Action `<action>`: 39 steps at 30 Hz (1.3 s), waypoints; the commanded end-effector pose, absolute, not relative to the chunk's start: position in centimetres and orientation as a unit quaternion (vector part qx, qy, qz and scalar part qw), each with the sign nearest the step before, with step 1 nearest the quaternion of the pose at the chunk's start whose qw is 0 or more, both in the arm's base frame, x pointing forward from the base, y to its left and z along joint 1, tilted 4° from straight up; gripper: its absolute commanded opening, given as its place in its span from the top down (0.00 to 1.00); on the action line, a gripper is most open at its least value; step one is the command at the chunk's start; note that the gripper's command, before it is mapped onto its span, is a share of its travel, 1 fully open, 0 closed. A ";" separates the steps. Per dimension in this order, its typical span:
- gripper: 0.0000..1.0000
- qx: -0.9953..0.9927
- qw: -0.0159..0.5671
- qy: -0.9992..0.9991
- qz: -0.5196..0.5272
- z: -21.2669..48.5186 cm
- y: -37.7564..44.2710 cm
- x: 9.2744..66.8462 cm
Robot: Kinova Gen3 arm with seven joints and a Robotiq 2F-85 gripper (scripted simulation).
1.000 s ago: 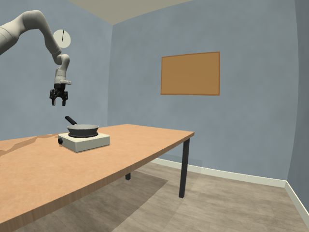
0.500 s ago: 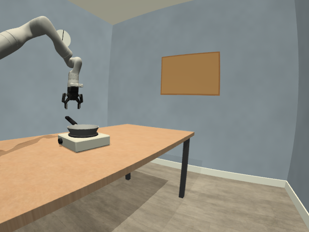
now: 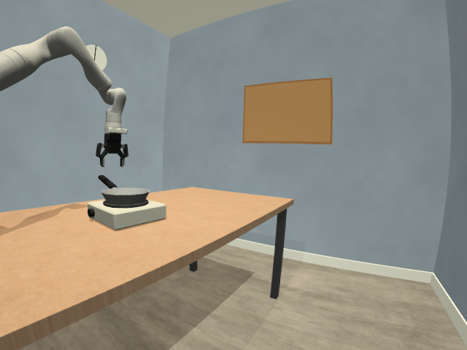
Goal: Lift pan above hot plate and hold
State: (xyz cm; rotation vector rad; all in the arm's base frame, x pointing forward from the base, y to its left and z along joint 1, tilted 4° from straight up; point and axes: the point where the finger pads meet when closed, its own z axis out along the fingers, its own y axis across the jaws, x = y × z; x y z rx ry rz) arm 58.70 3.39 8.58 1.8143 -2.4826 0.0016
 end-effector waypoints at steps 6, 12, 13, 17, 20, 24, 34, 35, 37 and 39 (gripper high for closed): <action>0.00 0.582 0.032 -0.812 -0.002 4.0 3.4 58.6; 0.00 0.583 0.032 -0.812 -0.002 -0.2 3.2 58.3; 0.00 0.583 0.032 -0.812 -0.002 -0.6 3.2 58.3; 0.00 0.583 0.031 -0.812 -0.002 -0.9 3.2 58.4; 0.00 0.583 0.031 -0.812 -0.002 -0.9 3.2 58.4; 0.00 0.583 0.031 -0.812 -0.002 -0.9 3.2 58.4; 0.00 0.583 0.031 -0.812 -0.001 -0.8 3.2 58.4; 0.00 0.583 0.031 -0.812 -0.001 -0.8 3.2 58.4; 0.00 0.583 0.031 -0.812 -0.001 -0.8 3.2 58.4; 0.00 0.583 0.031 -0.812 -0.001 -0.8 3.2 58.4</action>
